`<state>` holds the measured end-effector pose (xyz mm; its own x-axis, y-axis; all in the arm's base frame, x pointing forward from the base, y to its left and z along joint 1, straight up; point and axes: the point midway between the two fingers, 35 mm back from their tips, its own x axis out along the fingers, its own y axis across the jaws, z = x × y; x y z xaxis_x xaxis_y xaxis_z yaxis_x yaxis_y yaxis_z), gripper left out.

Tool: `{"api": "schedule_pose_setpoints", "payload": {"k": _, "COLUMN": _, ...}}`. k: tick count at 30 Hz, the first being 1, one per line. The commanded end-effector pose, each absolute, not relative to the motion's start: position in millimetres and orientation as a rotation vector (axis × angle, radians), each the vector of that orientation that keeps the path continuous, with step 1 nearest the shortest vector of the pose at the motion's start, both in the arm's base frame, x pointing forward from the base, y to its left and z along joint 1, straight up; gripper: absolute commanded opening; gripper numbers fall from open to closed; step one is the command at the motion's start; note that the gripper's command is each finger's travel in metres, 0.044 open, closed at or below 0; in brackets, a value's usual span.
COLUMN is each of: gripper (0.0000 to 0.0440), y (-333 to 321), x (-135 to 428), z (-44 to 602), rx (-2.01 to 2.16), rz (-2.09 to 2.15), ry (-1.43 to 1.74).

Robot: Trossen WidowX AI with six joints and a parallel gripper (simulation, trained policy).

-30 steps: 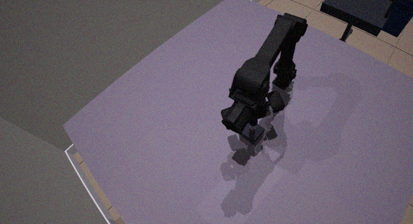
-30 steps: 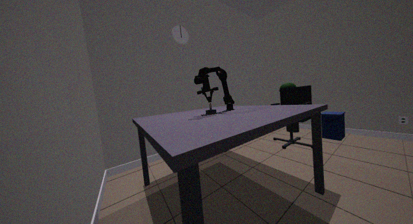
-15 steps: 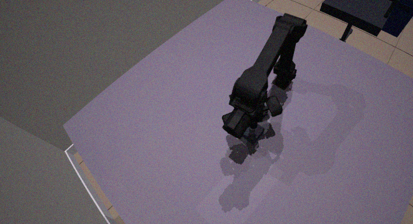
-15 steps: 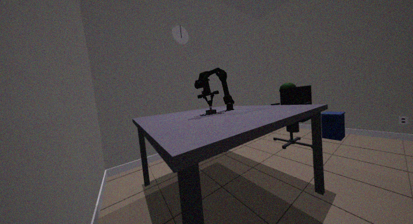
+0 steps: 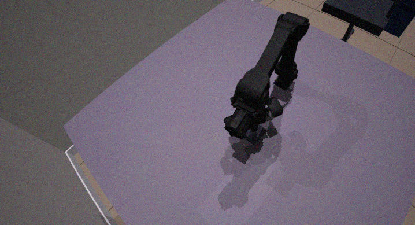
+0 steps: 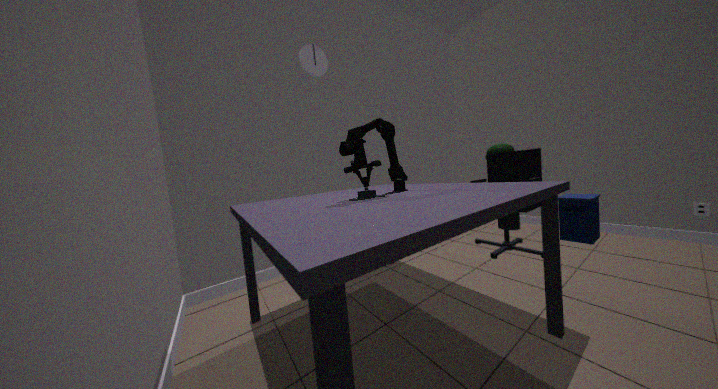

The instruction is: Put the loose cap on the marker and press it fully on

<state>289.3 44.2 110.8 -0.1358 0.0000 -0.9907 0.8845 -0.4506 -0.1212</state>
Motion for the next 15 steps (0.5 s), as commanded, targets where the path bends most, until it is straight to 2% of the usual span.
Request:
{"api": "schedule_pose_setpoints", "payload": {"k": 1, "gripper": 0.0005, "y": 45.3, "x": 279.8, "z": 94.2, "rx": 1.401, "rz": -1.709, "ry": 1.074}}
{"api": "schedule_pose_setpoints", "payload": {"k": 15, "gripper": 0.0014, "y": 45.3, "x": 279.7, "z": 92.7, "rx": 1.398, "rz": -1.705, "ry": 1.078}}
